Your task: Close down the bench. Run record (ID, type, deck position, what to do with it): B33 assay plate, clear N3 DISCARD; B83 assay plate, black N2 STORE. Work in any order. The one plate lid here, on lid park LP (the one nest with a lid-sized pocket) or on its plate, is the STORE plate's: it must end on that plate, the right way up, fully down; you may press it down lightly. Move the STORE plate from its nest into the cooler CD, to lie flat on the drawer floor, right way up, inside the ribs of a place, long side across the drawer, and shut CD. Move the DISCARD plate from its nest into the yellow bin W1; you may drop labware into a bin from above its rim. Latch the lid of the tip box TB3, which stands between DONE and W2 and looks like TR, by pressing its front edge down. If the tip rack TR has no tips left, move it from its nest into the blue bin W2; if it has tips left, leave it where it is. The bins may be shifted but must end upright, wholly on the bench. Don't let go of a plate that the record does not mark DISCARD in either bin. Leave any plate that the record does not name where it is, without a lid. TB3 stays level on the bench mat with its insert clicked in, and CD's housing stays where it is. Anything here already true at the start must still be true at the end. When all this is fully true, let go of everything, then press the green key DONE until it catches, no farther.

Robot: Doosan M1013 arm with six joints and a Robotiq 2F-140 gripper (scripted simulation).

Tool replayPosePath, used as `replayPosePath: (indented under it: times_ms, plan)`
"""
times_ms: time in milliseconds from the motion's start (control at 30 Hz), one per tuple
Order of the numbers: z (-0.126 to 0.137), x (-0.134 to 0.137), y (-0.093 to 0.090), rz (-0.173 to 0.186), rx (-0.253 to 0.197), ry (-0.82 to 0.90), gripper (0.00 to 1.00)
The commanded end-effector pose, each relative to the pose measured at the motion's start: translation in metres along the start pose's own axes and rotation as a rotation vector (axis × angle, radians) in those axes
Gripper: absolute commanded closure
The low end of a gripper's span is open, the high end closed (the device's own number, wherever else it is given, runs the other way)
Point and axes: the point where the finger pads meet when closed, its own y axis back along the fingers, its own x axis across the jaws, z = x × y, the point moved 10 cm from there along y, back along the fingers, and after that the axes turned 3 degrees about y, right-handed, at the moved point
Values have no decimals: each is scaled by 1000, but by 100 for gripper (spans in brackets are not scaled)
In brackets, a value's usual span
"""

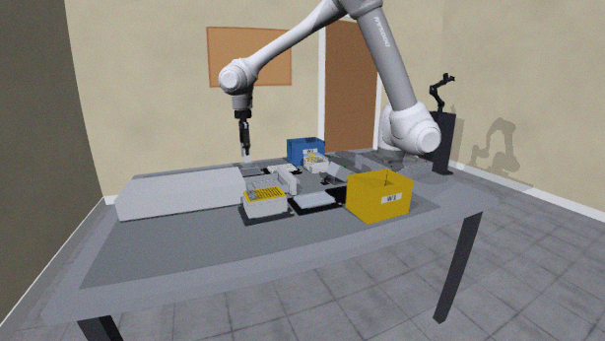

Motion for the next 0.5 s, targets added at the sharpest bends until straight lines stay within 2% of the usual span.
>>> replayPosePath:
  times_ms: [0, 467]
  plan:
    - [0, 0, 5, 0, 0, 0, 34]
    - [0, 0, 21, 0, 0, 0, 34]
